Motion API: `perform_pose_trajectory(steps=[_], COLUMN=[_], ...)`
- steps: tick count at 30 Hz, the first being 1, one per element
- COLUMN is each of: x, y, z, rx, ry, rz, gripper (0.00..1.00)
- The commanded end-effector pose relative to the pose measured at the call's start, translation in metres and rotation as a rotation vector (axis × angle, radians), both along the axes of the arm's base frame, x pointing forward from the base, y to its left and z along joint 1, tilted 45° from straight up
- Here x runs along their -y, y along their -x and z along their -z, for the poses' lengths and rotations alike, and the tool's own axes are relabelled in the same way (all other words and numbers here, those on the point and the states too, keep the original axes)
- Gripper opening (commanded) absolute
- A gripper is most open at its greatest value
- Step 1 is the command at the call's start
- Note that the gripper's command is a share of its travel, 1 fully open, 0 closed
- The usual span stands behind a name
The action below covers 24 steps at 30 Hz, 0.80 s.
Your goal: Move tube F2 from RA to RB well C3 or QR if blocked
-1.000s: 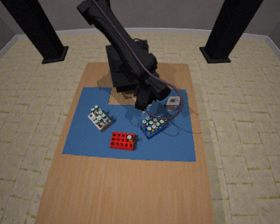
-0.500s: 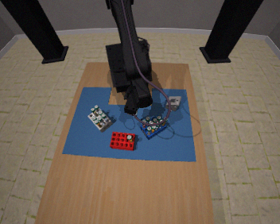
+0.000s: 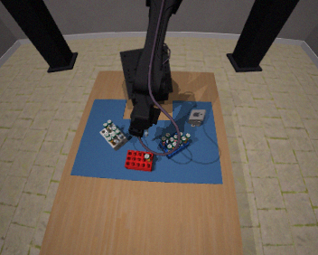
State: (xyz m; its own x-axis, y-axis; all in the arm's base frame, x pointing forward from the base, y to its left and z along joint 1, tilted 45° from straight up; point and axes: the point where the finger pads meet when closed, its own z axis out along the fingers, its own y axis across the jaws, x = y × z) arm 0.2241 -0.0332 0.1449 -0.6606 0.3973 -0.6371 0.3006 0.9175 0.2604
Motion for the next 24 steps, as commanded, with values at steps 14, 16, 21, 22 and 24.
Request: perform_pose_trajectory(steps=[14, 16, 21, 22, 24], x=[0.039, 0.045, 0.043, 0.043, 0.043], y=[-0.018, -0.020, -0.018, -0.018, -0.018], z=[-0.022, -0.023, -0.031, -0.031, -0.031], rx=[0.035, 0.035, 0.060, 0.060, 0.059], ry=[-0.004, -0.004, -0.112, -0.136, -0.183], rz=[-0.079, -0.079, 0.048, 0.072, 0.118], gripper=[0.00, 0.00, 0.00, 0.00, 0.00])
